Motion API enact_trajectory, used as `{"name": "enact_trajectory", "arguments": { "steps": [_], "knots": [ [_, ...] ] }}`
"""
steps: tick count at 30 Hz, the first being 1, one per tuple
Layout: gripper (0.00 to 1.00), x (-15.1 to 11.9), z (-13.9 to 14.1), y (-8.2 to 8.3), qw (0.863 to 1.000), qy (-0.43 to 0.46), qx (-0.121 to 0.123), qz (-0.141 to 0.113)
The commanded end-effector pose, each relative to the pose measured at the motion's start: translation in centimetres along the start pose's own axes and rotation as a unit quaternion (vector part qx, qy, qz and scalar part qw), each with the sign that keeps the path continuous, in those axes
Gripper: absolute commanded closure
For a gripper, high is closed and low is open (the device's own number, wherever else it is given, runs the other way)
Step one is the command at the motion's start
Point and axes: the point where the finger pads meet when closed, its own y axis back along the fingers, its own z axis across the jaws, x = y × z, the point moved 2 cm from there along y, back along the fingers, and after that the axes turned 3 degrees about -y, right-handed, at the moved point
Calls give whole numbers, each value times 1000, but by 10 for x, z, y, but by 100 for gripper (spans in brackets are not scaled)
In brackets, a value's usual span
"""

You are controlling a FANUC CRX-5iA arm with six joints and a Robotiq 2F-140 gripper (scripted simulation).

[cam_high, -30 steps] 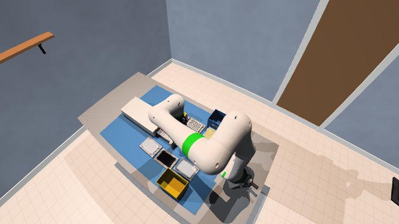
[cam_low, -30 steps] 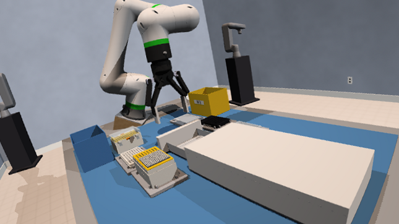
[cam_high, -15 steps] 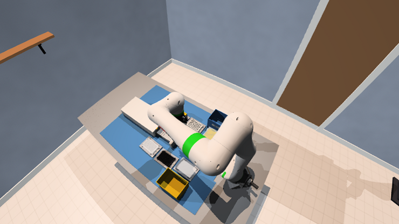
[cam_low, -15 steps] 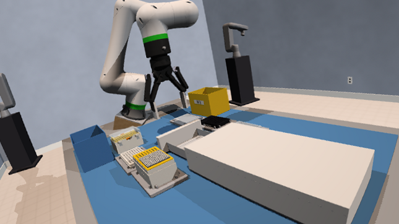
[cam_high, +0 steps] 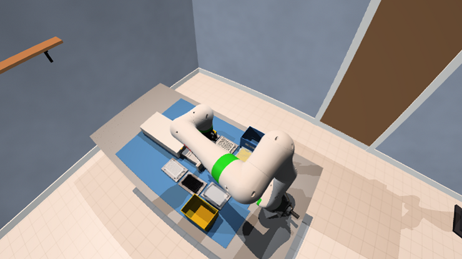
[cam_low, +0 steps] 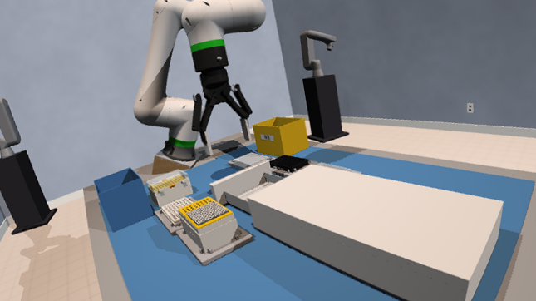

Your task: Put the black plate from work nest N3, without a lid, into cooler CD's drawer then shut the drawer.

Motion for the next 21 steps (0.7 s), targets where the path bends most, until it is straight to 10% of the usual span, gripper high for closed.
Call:
{"name": "enact_trajectory", "arguments": {
  "steps": [1, 6, 7, 21],
  "knots": [
    [13, 0, 0, 0, 1000, 0, 0, 0],
    [13, 0, 0, 0, 1000, 0, 0, 0],
    [34, 0, -4, 0, 1000, 1, 0, 0],
    [34, -3, -56, 3, 1000, 1, 0, 0]
  ]
}}
